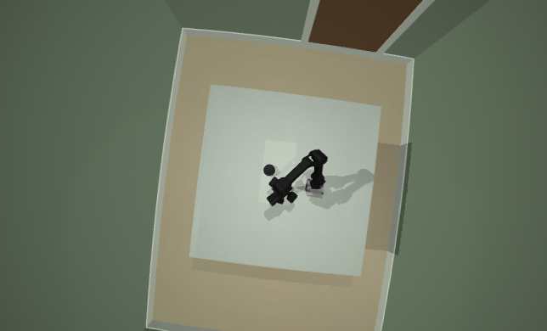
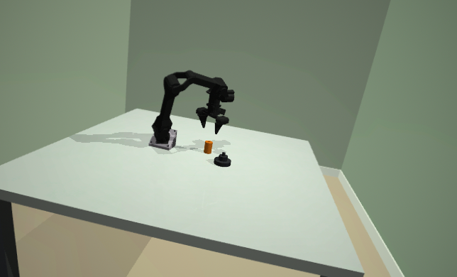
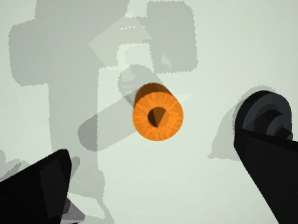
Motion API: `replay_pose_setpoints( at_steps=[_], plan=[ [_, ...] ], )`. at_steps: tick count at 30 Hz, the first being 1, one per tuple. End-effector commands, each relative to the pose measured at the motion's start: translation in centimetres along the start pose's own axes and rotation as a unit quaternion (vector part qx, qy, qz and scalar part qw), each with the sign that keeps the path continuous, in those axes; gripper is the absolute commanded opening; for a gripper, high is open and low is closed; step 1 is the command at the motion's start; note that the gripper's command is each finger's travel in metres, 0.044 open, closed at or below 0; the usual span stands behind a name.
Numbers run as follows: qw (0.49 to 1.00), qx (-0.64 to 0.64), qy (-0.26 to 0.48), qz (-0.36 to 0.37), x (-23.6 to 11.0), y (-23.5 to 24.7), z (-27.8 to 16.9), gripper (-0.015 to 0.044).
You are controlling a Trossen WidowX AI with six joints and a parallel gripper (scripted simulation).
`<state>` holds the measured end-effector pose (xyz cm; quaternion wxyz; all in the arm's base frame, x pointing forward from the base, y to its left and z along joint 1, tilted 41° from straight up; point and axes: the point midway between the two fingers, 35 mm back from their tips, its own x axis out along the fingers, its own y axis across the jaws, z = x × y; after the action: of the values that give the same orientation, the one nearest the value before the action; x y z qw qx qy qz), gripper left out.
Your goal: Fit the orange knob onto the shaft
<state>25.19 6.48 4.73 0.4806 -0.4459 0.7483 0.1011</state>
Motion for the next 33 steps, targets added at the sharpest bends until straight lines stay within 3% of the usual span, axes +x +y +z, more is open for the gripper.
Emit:
replay_pose_setpoints(
  at_steps=[1,9,14,20,33],
  plan=[
    [0.999,-0.001,0.025,-0.029,-0.81,-0.38,0.08,0.044],
    [0.999,0.007,0.025,-0.029,-0.8,-0.38,0.08,0.044],
    [0.974,0.223,0.018,-0.034,-0.71,-0.39,0.08,0.044],
    [0.88,0.473,0.008,-0.038,-0.59,-0.4,0.07,0.044],
    [0.87,0.491,0.008,-0.038,-0.59,-0.42,-0.06,0.044]
  ],
)
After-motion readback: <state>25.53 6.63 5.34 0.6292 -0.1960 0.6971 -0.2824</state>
